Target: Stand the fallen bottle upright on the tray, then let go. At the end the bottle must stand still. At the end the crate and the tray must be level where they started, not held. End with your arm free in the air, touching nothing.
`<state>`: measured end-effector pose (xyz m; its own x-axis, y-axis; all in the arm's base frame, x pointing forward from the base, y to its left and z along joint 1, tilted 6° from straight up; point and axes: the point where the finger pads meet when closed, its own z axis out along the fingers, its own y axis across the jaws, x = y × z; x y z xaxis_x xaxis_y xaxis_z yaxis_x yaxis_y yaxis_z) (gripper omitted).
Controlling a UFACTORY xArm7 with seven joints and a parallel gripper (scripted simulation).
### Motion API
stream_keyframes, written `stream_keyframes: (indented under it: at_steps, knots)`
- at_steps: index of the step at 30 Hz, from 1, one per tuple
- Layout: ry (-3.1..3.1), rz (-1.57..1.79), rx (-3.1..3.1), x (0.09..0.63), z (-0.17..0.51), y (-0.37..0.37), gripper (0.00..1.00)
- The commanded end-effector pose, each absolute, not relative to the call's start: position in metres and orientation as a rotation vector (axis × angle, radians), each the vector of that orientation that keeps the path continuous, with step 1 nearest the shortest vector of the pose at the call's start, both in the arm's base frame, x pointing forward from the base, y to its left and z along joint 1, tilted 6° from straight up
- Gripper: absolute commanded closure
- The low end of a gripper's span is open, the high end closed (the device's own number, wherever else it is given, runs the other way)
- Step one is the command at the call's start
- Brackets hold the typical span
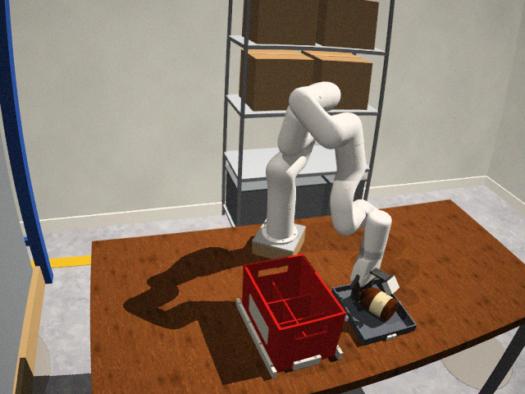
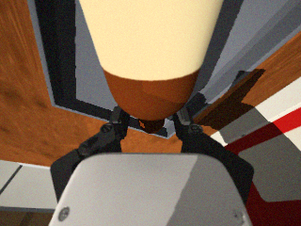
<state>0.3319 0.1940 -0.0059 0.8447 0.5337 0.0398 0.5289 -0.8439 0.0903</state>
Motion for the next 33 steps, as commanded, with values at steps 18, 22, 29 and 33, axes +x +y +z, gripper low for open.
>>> stream_keyframes:
  at_steps: [18,22,29,33]
  knots:
    - [0.85,0.102,2.945,0.3329,-0.0051,0.1949,1.0]
    - [0.85,0.102,2.945,0.3329,-0.0051,0.1949,1.0]
    - [0.85,0.102,2.945,0.3329,-0.0051,0.1949,1.0]
    - [0.85,0.102,2.945,0.3329,-0.0051,0.1949,1.0]
